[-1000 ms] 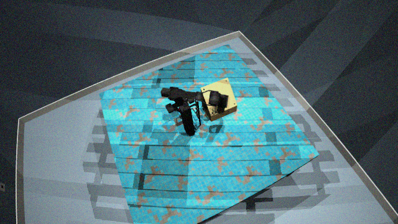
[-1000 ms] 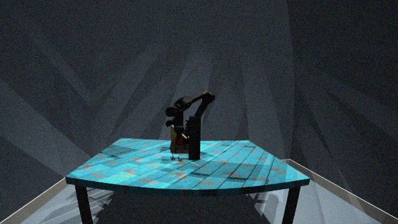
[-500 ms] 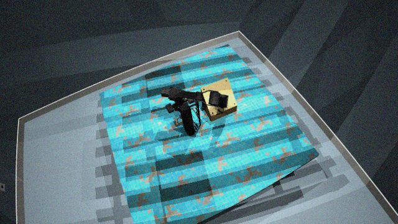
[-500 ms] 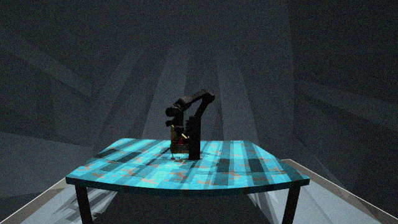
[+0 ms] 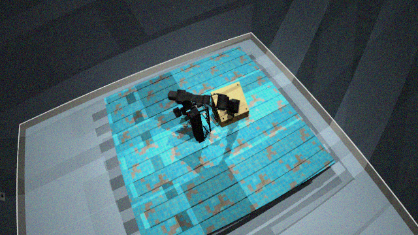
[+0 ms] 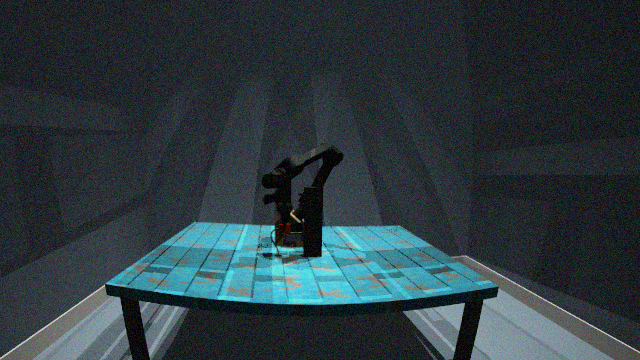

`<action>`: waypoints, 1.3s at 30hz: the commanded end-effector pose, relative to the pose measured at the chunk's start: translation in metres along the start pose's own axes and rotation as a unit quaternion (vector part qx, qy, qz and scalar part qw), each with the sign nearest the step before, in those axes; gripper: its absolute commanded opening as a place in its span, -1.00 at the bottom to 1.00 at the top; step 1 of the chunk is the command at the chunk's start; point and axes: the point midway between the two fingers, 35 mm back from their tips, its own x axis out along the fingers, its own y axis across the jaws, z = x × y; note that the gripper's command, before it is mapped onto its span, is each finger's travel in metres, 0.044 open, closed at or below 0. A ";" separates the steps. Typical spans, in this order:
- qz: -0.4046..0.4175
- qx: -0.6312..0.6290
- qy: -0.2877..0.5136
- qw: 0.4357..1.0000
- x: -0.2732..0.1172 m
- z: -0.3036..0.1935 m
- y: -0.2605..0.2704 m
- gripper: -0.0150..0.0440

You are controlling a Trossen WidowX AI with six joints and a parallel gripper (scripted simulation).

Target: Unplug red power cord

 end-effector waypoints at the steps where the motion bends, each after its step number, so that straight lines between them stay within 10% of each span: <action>1: 0.005 0.002 -0.006 1.000 -0.006 0.014 0.002 -0.49; 4: 0.005 0.002 -0.006 1.000 -0.006 0.019 0.002 -0.49; 21: 0.005 0.004 -0.005 1.000 -0.008 0.033 0.001 1.00; 39: 0.005 0.004 -0.006 1.000 -0.016 0.071 -0.001 1.00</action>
